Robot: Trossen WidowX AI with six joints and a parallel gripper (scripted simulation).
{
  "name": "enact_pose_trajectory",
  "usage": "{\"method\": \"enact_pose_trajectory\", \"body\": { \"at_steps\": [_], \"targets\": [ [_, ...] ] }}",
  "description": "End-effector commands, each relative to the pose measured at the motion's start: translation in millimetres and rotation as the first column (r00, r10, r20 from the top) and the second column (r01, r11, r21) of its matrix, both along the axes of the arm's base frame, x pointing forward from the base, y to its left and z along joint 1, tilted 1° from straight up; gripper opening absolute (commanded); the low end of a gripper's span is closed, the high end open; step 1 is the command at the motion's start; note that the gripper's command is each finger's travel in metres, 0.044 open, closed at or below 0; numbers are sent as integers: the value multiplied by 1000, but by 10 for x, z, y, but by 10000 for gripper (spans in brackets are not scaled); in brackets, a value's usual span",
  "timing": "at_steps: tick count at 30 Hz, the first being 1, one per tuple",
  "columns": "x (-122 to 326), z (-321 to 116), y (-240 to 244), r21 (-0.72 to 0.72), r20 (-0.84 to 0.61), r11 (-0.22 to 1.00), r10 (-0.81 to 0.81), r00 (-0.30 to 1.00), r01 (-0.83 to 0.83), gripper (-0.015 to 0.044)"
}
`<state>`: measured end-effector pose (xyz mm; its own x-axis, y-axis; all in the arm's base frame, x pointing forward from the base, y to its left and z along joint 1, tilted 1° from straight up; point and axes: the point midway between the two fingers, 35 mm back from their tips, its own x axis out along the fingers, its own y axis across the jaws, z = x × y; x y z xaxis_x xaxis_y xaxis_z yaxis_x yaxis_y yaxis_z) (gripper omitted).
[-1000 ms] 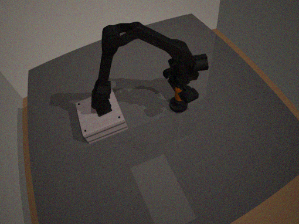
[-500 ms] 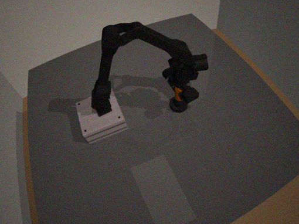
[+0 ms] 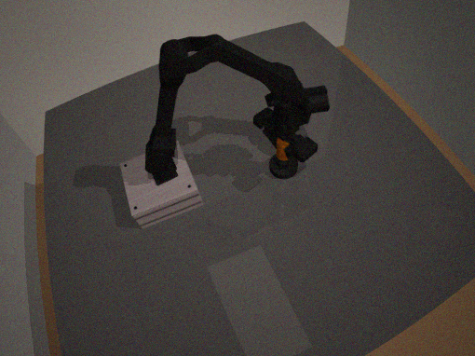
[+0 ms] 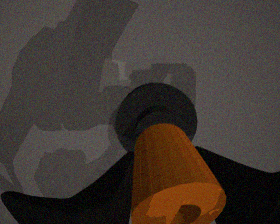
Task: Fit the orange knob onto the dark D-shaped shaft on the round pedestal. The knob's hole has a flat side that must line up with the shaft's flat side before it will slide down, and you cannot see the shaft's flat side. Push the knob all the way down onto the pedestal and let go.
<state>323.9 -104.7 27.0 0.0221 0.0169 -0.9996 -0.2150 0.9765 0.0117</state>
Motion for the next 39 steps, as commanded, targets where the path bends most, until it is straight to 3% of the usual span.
{"method": "enact_pose_trajectory", "body": {
  "at_steps": [1, 39],
  "targets": [
    [13, 0, -7, -4, 5, 1000, 8, 1000, -8, 0],
    [32, -95, -16, -4, 5, 1000, 3, 1000, -3, 0]
  ]
}}
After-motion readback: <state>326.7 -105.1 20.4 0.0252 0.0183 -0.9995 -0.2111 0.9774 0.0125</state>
